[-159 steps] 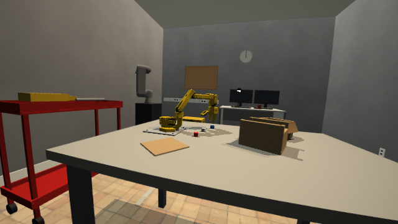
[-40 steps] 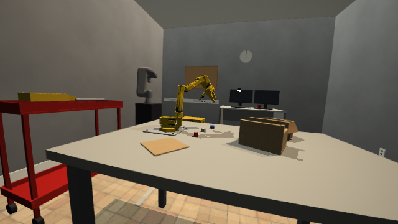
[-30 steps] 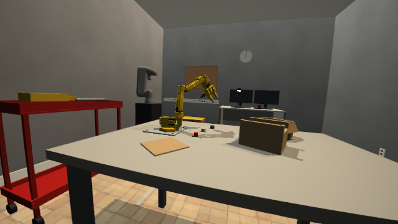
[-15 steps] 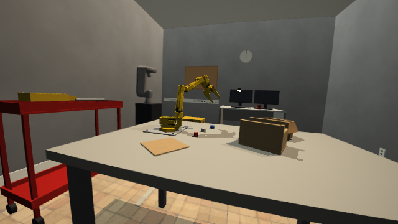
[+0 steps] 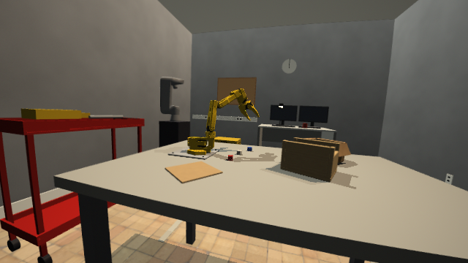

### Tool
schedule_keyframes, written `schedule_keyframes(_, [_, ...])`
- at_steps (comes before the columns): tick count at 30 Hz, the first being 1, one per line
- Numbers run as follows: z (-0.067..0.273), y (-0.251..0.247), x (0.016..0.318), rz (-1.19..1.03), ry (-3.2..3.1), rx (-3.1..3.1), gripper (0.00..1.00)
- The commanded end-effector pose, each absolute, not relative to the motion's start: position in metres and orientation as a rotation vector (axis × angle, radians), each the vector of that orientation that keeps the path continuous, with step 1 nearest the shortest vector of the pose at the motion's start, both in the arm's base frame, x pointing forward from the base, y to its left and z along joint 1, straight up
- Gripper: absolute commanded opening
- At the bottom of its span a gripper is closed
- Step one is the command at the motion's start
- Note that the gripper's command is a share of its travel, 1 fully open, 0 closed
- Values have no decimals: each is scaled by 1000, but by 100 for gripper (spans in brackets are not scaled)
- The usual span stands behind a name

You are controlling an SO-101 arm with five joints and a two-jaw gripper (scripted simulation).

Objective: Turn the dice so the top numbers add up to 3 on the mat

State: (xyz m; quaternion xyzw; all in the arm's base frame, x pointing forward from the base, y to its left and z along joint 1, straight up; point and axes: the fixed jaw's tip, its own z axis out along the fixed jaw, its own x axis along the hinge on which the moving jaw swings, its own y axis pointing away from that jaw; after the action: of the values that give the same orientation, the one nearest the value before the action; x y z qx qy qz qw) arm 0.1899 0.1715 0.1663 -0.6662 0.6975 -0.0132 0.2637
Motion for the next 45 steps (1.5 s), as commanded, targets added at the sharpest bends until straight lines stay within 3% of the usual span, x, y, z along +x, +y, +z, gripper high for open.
schedule_keyframes(1, [166,177,189,28,2018,-1661,28])
schedule_keyframes(45, [166,185,190,274,2494,-889,28])
